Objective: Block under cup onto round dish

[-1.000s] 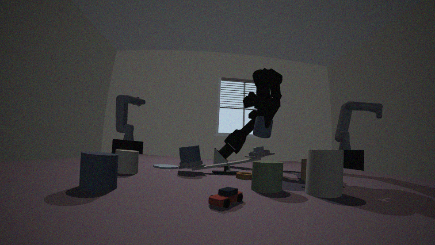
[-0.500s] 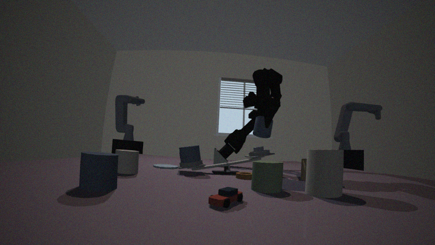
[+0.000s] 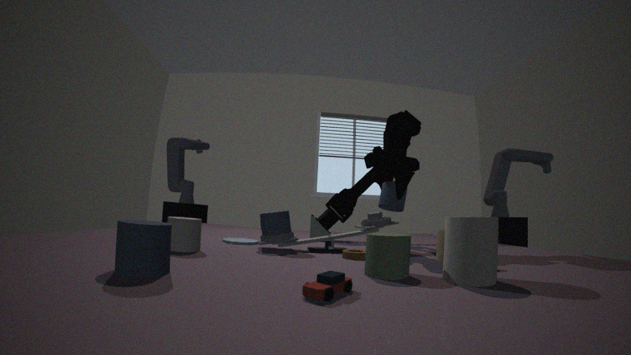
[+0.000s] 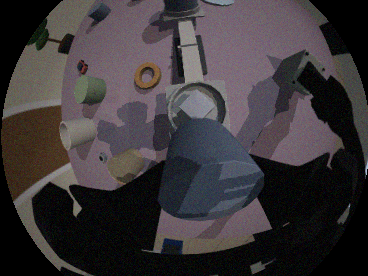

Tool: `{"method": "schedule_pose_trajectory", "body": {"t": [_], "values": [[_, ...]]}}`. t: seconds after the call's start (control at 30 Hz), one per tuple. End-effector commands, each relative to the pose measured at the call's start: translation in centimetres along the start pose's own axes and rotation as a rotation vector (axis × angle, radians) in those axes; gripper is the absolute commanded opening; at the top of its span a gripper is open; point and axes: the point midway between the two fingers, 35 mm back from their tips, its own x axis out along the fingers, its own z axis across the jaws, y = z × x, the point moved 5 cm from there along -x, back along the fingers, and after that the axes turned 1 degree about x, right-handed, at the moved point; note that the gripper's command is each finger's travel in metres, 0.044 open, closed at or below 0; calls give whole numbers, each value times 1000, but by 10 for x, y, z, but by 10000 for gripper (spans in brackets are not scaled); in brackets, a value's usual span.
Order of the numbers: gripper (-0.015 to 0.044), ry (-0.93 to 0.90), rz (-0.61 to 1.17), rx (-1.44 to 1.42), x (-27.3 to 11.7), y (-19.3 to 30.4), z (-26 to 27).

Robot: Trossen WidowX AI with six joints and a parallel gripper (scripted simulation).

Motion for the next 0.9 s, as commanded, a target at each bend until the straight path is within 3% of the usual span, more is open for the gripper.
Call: {"method": "schedule_pose_trajectory", "body": {"t": [0.0,0.5,0.87], "values": [[0,13,13,-4,10,16,-3],[0,90,62,-26,46,71,-27],[0,93,64,-27,68,75,-29]]}}
